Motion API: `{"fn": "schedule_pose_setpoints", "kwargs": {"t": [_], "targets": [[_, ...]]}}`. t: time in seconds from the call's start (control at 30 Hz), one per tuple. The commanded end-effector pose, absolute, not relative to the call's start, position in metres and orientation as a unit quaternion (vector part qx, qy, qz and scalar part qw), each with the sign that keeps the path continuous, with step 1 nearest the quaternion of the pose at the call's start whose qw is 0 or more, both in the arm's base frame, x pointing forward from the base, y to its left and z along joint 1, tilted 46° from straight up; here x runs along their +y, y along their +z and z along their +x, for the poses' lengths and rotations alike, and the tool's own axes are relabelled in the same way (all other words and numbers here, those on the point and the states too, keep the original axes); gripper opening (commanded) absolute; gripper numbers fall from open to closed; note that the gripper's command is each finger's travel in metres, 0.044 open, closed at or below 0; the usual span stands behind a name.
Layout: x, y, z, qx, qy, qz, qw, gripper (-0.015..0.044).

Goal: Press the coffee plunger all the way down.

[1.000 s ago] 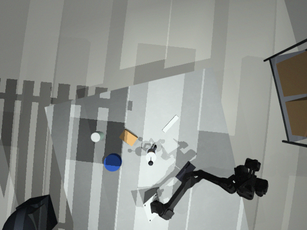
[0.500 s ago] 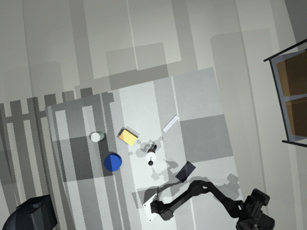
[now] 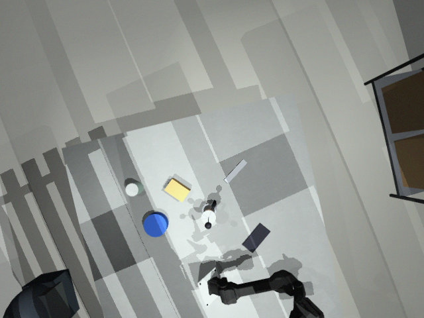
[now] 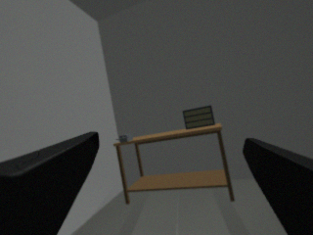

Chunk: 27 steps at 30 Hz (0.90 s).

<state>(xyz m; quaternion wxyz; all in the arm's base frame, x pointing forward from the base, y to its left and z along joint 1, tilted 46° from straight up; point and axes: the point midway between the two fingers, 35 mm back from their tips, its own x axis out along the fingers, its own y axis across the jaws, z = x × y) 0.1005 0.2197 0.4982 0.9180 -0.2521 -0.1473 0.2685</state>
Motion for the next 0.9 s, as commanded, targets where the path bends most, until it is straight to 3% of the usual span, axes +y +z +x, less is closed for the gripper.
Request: {"fn": "schedule_pose_setpoints", "kwargs": {"t": [0.0, 0.23, 0.57, 0.87], "targets": [[0.245, 0.437, 0.131, -0.070, 0.209, -0.289, 0.932, 0.0440], [0.249, 0.343, 0.183, 0.035, 0.096, -0.325, 0.940, 0.0440], [0.197, 0.228, 0.240, 0.141, -0.077, -0.359, 0.920, 0.0440], [0.165, 0.198, 0.250, 0.151, -0.105, -0.360, 0.915, 0.0440]]}}
